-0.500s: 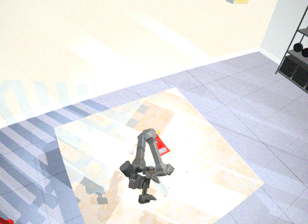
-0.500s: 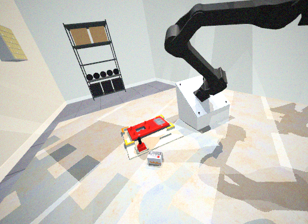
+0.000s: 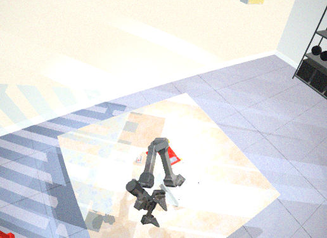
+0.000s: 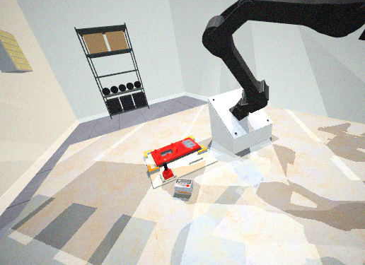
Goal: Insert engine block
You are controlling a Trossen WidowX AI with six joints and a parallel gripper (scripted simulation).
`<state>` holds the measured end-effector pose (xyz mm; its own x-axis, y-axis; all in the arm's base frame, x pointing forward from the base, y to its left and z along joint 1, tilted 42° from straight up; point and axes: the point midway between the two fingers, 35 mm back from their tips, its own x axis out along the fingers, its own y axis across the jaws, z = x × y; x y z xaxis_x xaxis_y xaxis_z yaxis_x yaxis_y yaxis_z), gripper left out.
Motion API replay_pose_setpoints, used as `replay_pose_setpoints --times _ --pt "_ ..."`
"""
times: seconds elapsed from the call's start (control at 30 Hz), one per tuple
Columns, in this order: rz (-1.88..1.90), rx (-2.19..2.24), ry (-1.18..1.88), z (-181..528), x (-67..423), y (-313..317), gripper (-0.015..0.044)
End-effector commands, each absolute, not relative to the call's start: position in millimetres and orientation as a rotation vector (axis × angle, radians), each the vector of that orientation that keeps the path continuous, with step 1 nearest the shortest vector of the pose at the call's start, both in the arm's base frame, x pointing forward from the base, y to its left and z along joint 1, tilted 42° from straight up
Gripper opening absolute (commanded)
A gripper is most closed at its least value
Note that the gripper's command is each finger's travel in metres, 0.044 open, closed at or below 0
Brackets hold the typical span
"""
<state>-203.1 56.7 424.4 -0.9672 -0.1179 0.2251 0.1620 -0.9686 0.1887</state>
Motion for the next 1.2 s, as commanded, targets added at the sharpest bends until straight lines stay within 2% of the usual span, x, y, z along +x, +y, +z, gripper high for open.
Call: replay_pose_setpoints --times 0.0,0.4,0.8,1.17 --pt "-3.096 -0.310 -0.224 422.1 -203.8 86.2 0.0440" --pt "-3.476 -0.154 -0.061 396.1 -181.4 184.4 0.0440" --pt "-3.720 0.013 0.069 384.3 -149.6 237.3 0.0440" --pt "-3.955 0.458 0.279 351.4 -74.1 298.3 0.0440"
